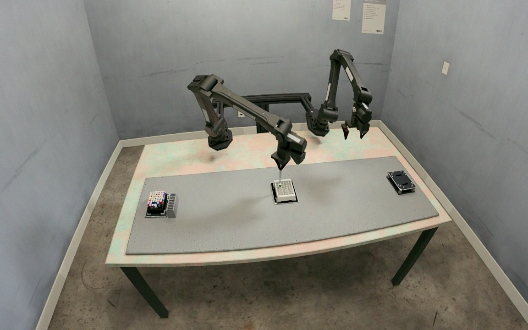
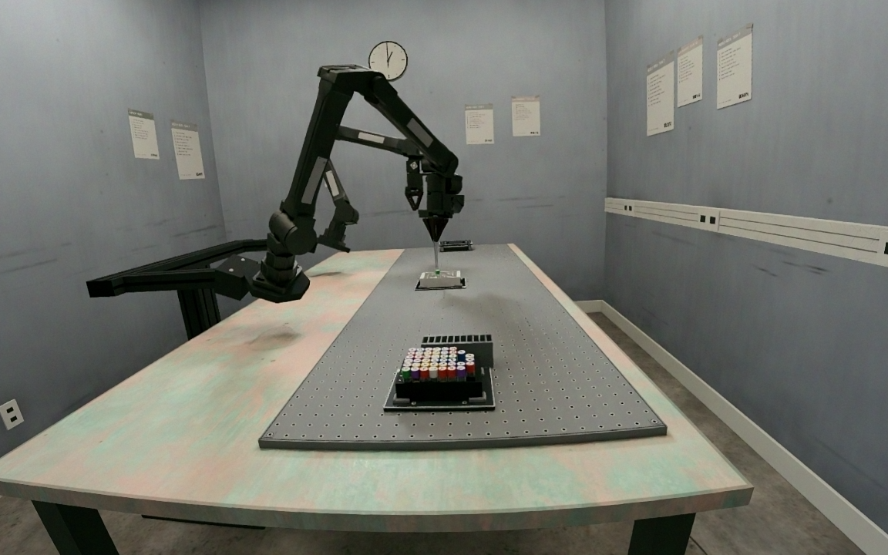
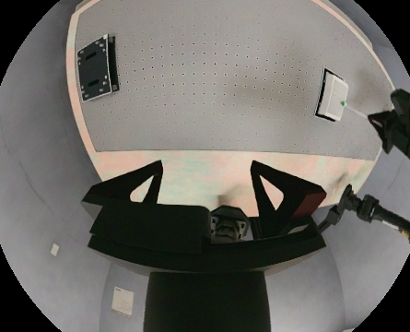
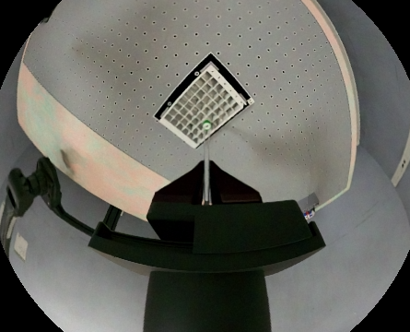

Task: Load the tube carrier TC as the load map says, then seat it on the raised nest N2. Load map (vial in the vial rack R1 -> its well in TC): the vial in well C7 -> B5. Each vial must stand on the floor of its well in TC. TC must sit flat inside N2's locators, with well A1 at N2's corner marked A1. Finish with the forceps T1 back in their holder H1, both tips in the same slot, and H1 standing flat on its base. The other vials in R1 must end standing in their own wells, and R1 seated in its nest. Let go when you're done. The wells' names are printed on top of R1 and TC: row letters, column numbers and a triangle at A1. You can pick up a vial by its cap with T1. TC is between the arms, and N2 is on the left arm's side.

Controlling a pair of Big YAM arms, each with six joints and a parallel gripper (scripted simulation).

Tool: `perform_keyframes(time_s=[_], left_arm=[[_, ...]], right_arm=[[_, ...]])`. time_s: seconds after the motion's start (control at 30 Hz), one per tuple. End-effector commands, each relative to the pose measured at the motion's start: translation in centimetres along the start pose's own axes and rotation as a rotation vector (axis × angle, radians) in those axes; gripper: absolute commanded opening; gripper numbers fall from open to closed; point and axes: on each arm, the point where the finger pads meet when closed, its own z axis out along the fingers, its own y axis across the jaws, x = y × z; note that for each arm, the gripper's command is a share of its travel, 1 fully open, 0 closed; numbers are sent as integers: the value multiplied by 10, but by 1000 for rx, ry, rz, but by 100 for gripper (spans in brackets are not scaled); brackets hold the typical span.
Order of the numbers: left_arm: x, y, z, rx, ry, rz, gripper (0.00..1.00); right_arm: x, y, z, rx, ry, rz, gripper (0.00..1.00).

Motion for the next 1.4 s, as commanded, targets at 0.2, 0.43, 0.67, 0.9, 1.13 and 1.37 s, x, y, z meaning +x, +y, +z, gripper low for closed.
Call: perform_keyframes(time_s=[0.2,0.43,0.67,0.9,1.13,1.37], left_arm=[[-10,4,-13,3,-38,4,100],[-10,4,-13,3,-38,4,100],[-10,4,-13,3,-38,4,100],[-10,4,-13,3,-38,4,100],[-10,4,-13,3,-38,4,100],[-10,4,-13,3,-38,4,100]], right_arm=[[-19,-4,-34,-7,-75,28,7],[-19,-4,-34,-7,-75,28,7],[-17,-21,-30,-15,-84,192,7],[4,-27,-18,-21,-53,367,7],[13,-36,-17,-33,-51,551,7],[23,-41,-13,-40,-38,679,7]])
